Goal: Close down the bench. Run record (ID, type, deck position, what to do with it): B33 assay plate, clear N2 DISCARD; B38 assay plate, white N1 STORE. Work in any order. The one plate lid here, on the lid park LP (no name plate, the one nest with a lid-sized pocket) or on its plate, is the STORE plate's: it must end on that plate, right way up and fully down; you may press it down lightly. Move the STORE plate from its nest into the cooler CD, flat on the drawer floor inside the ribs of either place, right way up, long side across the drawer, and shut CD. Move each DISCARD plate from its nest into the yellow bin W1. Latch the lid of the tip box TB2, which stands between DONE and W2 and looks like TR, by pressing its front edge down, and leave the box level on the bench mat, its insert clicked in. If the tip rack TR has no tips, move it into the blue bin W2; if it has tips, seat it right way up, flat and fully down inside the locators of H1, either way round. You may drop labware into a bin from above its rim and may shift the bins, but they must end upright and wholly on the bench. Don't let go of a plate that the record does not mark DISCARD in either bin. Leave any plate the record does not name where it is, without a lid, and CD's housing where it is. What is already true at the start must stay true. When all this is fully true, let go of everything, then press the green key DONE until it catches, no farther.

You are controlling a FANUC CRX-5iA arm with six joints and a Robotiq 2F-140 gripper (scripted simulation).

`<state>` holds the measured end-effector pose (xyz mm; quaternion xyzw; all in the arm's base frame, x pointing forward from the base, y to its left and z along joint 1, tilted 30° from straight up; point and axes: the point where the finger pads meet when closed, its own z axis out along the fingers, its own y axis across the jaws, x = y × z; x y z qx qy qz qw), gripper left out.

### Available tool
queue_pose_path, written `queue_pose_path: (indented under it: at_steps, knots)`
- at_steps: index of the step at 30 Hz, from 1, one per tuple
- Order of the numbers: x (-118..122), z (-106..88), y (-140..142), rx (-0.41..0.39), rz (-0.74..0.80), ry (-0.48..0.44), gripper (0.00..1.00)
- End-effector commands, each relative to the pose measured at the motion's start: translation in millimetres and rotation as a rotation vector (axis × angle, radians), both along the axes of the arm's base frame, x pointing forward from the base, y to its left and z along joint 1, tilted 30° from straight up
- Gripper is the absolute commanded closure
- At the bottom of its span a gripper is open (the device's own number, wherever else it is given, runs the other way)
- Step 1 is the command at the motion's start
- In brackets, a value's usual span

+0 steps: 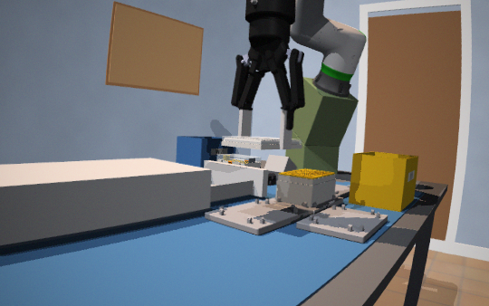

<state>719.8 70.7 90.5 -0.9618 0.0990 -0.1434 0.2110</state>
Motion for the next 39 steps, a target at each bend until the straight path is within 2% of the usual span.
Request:
queue_pose_path:
  at_steps: [1, 13, 28, 30, 39]
  knots:
    - [-1, 3.9, -2, 0.000, 0.000, 0.000, 1.00]
    - [-2, 6.8, -3, 0.000, 0.000, 0.000, 1.00]
    - [-18, -12.4, -35, -0.159, 0.435, -0.189, 1.00]
    - [-18, -12.4, -35, -0.159, 0.435, -0.189, 1.00]
    - [-27, -24.0, -53, -0.254, 0.696, -0.302, 1.00]
